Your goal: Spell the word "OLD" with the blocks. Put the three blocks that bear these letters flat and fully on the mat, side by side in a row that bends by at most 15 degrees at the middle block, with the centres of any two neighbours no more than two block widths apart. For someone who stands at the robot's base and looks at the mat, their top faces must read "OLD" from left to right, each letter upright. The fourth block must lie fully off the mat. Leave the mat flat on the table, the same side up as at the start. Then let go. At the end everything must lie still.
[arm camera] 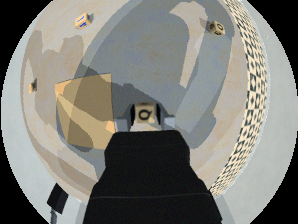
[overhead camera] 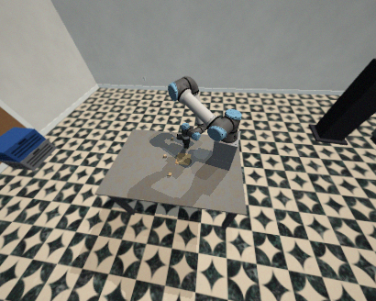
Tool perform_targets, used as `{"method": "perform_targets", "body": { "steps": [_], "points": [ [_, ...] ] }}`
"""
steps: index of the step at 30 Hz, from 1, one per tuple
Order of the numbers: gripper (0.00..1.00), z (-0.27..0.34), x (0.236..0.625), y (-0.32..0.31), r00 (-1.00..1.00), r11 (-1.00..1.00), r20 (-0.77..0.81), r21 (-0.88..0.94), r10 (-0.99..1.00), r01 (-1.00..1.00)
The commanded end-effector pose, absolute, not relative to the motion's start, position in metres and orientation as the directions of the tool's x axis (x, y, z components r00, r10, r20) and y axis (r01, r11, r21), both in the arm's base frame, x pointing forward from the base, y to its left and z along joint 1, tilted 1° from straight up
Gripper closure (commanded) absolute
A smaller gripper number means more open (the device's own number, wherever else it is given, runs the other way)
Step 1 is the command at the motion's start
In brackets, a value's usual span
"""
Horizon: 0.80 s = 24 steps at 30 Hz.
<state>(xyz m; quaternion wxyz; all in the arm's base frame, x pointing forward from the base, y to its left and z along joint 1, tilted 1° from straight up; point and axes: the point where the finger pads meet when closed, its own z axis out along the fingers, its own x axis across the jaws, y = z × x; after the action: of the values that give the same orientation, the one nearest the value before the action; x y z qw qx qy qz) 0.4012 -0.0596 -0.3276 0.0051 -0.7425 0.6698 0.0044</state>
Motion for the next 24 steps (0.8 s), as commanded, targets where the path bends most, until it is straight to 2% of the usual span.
{"method": "perform_targets", "body": {
  "steps": [1,2,24],
  "points": [
    [0.27,-0.327,0.402,-0.060,0.103,-0.103,-0.013,-0.003,-0.995,-0.995],
    [0.21,-0.327,0.402,-0.060,0.103,-0.103,-0.013,-0.003,-0.995,-0.995],
    [0.21,-0.308,0.402,-0.060,0.103,-0.103,-0.013,-0.003,-0.995,-0.995]
  ]
}}
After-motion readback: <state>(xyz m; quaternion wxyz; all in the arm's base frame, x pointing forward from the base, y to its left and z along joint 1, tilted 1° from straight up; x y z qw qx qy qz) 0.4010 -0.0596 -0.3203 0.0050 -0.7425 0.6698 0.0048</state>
